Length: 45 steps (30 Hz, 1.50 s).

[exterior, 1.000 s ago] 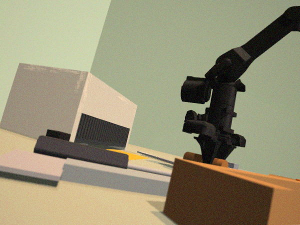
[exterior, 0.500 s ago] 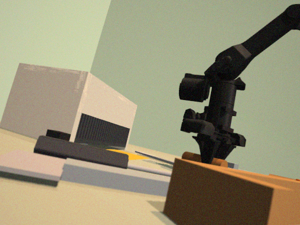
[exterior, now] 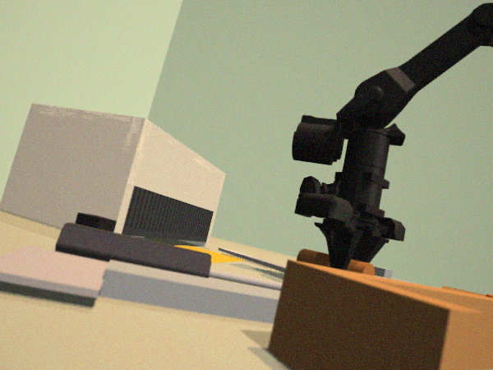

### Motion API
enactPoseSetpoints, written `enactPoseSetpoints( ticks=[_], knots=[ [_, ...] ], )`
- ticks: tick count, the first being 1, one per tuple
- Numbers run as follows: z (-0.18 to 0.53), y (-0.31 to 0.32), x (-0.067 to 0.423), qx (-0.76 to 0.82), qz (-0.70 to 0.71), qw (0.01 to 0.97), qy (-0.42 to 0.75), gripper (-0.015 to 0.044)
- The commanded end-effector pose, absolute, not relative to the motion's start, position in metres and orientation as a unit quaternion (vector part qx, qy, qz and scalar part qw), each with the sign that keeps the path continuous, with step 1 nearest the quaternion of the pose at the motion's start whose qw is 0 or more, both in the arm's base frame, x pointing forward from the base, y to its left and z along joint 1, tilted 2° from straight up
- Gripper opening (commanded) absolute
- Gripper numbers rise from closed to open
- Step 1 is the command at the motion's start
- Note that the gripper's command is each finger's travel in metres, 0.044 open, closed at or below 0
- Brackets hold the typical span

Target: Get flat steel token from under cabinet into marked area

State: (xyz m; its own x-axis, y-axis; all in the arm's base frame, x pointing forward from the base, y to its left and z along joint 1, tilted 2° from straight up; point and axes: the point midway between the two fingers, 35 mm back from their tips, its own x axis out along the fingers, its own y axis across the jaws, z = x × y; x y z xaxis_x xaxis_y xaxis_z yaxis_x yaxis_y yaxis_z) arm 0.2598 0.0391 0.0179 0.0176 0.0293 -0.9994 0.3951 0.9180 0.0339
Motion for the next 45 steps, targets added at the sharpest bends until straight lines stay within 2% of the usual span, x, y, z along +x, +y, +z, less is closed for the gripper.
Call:
enactPoseSetpoints(
  ticks=[1, 45],
  knots=[
    [0.019, 0.043, 0.259, 0.156, -0.132, 0.697, 0.687, 0.0000],
    [0.020, 0.087, 0.245, 0.158, -0.130, 0.696, 0.688, 0.0000]
  ],
)
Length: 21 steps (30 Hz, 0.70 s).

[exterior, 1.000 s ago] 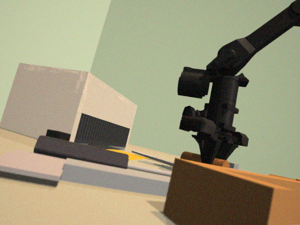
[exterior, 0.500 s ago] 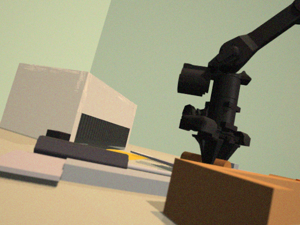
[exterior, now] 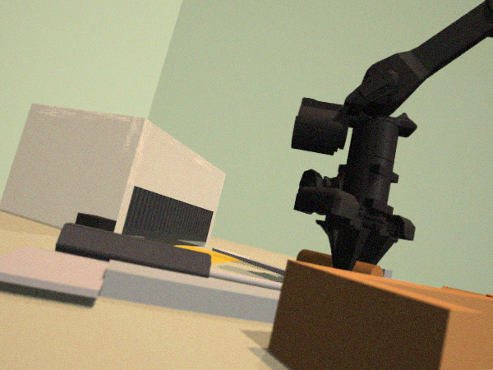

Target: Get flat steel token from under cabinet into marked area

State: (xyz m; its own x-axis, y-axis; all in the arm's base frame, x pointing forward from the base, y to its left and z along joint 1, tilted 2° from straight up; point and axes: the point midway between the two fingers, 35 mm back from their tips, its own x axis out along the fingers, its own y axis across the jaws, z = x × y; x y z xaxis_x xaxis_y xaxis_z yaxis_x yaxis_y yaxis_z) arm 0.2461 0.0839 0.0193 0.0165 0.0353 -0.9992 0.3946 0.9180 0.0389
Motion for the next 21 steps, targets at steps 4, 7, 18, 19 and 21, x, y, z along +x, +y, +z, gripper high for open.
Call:
enactPoseSetpoints(
  ticks=[4, 7, 18, 19, 21],
  knots=[
    [0.020, 0.091, 0.244, 0.158, -0.130, 0.696, 0.688, 0.0000],
    [0.020, 0.094, 0.243, 0.158, -0.130, 0.696, 0.688, 0.0000],
    [0.020, 0.104, 0.240, 0.158, -0.129, 0.696, 0.689, 0.0000],
    [0.020, 0.105, 0.239, 0.158, -0.129, 0.696, 0.689, 0.0000],
    [0.020, 0.107, 0.239, 0.158, -0.129, 0.696, 0.689, 0.0000]
  ],
)
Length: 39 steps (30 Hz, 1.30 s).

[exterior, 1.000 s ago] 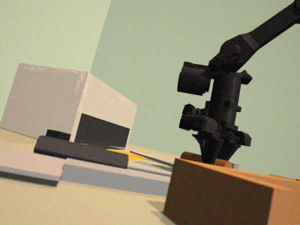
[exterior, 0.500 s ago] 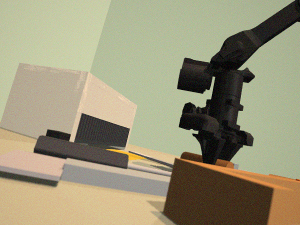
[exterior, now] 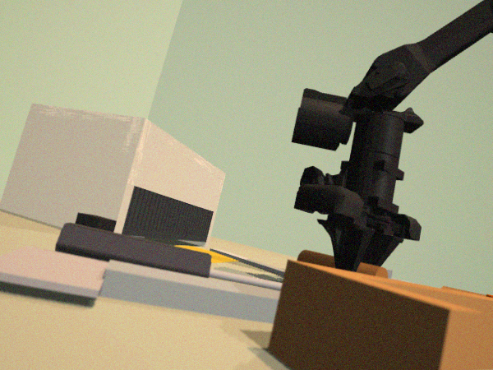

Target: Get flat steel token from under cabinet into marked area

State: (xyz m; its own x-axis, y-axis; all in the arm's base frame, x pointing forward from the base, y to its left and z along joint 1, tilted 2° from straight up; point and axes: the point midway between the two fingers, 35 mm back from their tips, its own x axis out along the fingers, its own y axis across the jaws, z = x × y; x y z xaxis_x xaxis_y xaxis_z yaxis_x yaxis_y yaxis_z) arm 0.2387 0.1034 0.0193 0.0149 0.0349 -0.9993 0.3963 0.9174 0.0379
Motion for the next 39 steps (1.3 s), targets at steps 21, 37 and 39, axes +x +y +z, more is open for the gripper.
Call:
enactPoseSetpoints(
  ticks=[21, 37, 39],
  knots=[
    [0.021, 0.128, 0.231, 0.159, -0.129, 0.695, 0.689, 0.0000],
    [0.022, 0.143, 0.225, 0.159, -0.128, 0.695, 0.689, 0.0000],
    [0.022, 0.145, 0.225, 0.160, -0.128, 0.695, 0.689, 0.0000]
  ],
)
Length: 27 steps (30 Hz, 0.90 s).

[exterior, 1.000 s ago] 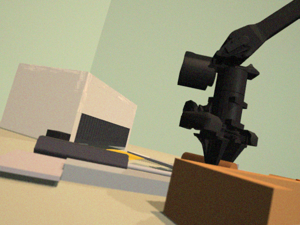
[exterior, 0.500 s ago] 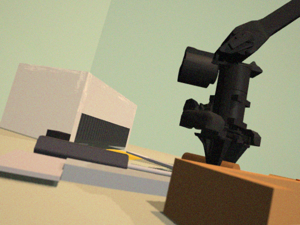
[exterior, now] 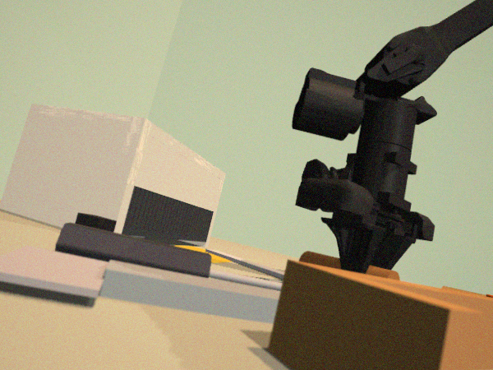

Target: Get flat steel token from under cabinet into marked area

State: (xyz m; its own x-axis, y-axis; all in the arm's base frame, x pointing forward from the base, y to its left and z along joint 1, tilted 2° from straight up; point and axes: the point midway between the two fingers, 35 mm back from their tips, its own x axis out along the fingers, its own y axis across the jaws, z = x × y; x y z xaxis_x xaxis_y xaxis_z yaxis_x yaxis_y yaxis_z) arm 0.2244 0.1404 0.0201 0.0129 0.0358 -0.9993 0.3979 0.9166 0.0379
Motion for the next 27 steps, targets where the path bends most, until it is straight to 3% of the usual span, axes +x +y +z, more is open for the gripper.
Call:
enactPoseSetpoints(
  ticks=[1, 27],
  knots=[
    [0.022, 0.146, 0.224, 0.160, -0.128, 0.695, 0.689, 0.0000],
    [0.023, 0.173, 0.215, 0.160, -0.127, 0.694, 0.690, 0.0000]
  ],
)
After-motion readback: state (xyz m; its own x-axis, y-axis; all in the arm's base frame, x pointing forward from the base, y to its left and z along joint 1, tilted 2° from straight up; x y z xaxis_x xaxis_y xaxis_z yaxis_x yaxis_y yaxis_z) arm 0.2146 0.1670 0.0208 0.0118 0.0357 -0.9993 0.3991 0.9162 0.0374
